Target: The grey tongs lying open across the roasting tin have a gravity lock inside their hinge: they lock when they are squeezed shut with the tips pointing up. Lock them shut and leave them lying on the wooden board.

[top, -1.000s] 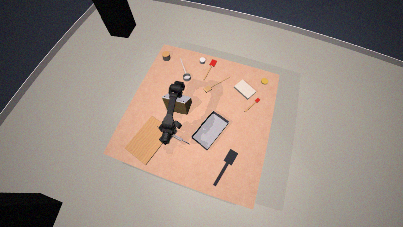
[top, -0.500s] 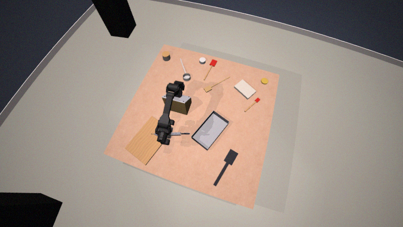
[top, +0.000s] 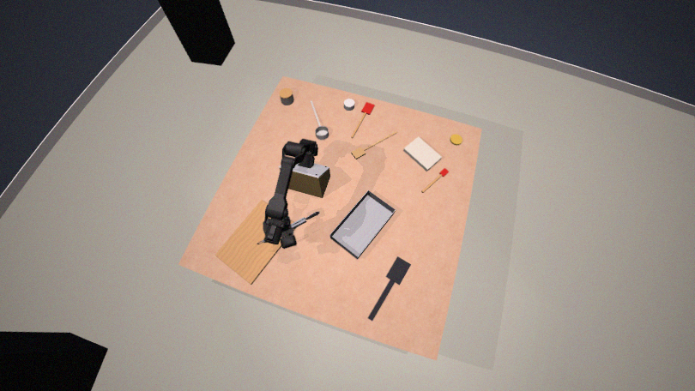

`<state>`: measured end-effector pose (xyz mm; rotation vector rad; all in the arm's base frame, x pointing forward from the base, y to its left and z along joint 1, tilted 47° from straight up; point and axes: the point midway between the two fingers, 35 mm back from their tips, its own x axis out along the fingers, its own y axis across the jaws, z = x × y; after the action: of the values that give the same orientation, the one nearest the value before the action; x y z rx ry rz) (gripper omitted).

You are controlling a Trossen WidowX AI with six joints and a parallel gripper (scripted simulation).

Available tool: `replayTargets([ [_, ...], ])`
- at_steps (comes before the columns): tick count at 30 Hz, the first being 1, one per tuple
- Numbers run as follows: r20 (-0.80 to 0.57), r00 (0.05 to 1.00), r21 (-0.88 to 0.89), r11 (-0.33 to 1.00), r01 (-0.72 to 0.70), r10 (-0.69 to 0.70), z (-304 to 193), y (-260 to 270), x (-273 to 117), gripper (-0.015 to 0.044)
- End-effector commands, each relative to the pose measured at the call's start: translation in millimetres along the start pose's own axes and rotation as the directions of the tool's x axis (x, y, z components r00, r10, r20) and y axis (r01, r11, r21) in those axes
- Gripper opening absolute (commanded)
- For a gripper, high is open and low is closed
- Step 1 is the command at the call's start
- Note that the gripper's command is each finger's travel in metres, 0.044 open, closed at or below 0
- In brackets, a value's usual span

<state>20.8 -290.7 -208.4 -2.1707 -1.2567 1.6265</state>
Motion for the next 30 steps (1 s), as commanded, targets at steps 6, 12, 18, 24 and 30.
replayTargets([
  [6,0.010,1.000,-0.200,0.980,-0.012,0.014,10.4,-7.4,-7.4,-0.0150],
  [12,0.011,1.000,-0.372,0.928,-0.009,0.014,17.1,-12.1,-7.7,-0.0150],
  [18,0.012,1.000,-0.543,0.839,-0.005,0.014,24.2,-17.4,-7.8,-0.0150],
  [24,0.013,1.000,-0.695,0.719,-0.001,0.013,31.2,-22.9,-7.8,-0.0150],
  [30,0.013,1.000,-0.819,0.574,0.003,0.012,38.0,-28.7,-7.3,-0.0150],
])
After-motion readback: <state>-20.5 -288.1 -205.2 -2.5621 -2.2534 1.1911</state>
